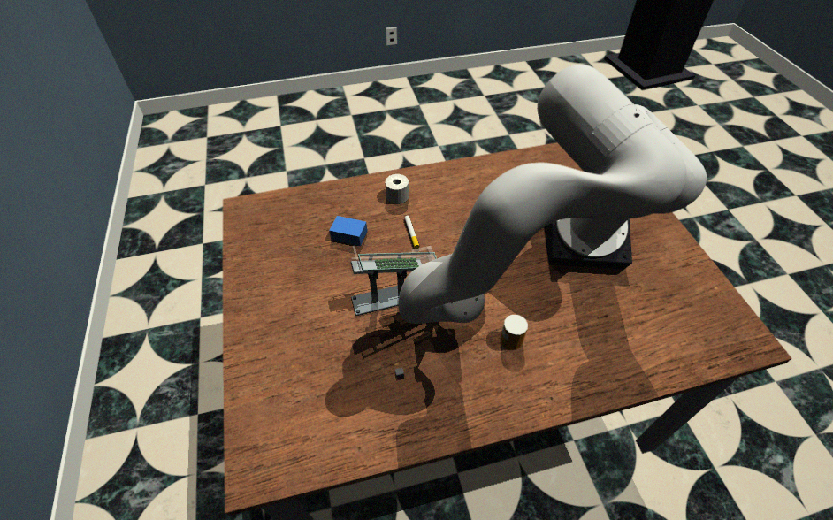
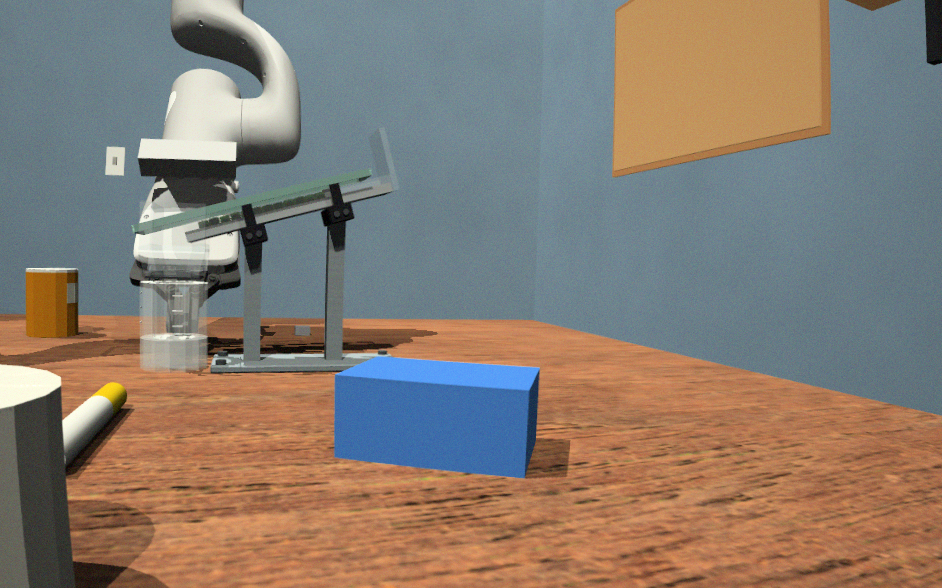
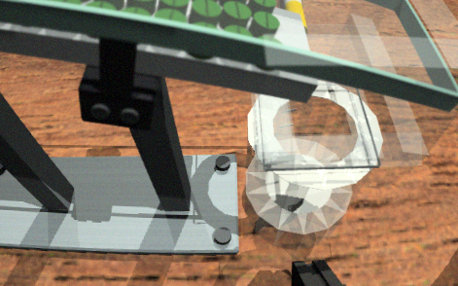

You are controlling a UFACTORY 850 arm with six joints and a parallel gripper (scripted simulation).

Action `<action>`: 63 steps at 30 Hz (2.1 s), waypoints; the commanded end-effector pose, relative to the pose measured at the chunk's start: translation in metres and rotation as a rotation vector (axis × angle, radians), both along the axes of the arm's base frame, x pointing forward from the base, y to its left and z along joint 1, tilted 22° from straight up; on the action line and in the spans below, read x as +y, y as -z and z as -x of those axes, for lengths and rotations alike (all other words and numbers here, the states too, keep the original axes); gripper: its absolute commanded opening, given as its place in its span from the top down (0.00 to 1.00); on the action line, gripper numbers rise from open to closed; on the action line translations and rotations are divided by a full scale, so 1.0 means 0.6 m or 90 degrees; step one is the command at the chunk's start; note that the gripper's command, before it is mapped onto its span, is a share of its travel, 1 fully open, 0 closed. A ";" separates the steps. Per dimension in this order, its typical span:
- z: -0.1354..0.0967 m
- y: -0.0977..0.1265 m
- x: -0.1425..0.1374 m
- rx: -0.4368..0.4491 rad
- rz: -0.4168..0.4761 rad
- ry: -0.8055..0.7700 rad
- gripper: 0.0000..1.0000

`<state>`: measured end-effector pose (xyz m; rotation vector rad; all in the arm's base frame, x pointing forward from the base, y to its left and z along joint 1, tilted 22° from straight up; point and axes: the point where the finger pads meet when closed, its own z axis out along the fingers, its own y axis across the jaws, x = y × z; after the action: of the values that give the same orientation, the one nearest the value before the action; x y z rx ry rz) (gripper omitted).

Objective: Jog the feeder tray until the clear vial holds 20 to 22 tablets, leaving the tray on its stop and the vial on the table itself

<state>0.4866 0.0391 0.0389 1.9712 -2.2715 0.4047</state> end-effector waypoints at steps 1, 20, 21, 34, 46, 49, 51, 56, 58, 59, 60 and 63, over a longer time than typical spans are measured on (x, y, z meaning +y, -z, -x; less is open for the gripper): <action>-0.001 -0.004 0.001 0.000 0.000 0.000 1.00; 0.035 -0.205 -0.070 0.000 0.000 0.000 1.00; 0.035 -0.205 -0.070 0.000 0.000 0.000 1.00; 0.058 -0.335 -0.115 0.000 0.000 0.000 1.00; 0.002 -0.336 -0.140 -0.002 -0.074 0.161 1.00; -0.060 -0.338 -0.167 -0.005 -0.108 0.241 1.00; -0.095 -0.339 -0.181 -0.010 -0.129 0.293 1.00; -0.142 -0.341 -0.202 -0.021 -0.159 0.372 1.00; -0.203 -0.343 -0.228 -0.033 -0.199 0.469 1.00; -0.216 -0.343 -0.234 -0.036 -0.208 0.490 1.00; -0.230 -0.344 -0.240 -0.039 -0.218 0.513 1.00; -0.275 -0.344 -0.261 -0.046 -0.252 0.589 1.00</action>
<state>0.5991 -0.0967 0.2462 1.0918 -3.0111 0.0964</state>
